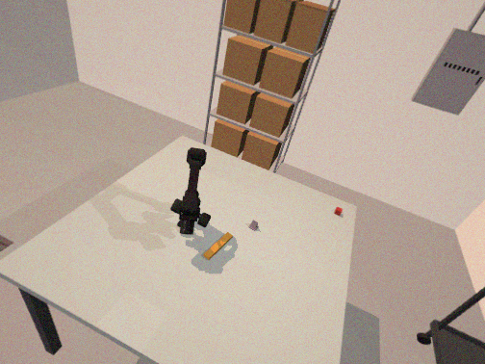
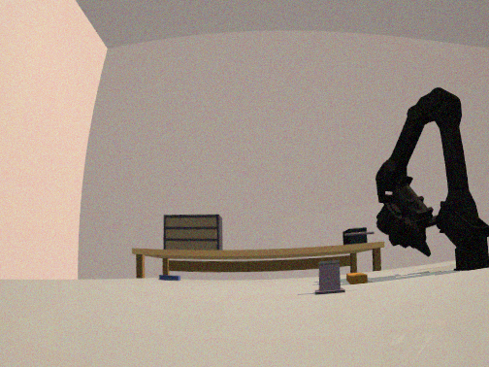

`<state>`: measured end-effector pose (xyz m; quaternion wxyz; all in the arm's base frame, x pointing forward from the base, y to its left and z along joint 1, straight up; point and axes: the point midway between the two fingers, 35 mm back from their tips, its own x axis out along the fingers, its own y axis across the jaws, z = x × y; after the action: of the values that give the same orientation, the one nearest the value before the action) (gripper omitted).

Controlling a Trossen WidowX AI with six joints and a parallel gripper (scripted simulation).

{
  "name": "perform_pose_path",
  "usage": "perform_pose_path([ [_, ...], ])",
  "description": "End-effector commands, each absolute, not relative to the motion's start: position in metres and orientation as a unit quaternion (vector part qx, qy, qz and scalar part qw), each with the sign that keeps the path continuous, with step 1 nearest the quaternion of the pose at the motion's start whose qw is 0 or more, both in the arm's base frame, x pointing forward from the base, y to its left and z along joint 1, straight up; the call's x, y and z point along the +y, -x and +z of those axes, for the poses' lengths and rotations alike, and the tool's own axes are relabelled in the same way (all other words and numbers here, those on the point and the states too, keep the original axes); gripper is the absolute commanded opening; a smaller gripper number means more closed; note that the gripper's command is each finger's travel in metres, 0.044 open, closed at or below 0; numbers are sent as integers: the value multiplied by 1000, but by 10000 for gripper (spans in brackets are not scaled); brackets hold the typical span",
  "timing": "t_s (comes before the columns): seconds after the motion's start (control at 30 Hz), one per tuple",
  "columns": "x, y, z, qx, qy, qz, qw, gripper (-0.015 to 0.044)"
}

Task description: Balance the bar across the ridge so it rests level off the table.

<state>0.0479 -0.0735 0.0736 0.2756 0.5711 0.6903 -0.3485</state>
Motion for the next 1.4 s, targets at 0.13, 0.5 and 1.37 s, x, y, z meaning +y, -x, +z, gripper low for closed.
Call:
perform_pose_path([
  [0.13, -80, -53, 73, 709, -543, -316, 321, 315],
  [0.5, -100, -74, 74, 751, -431, -207, 456, 315],
  [1.37, -133, -130, 84, 760, -88, 82, 639, 315],
])
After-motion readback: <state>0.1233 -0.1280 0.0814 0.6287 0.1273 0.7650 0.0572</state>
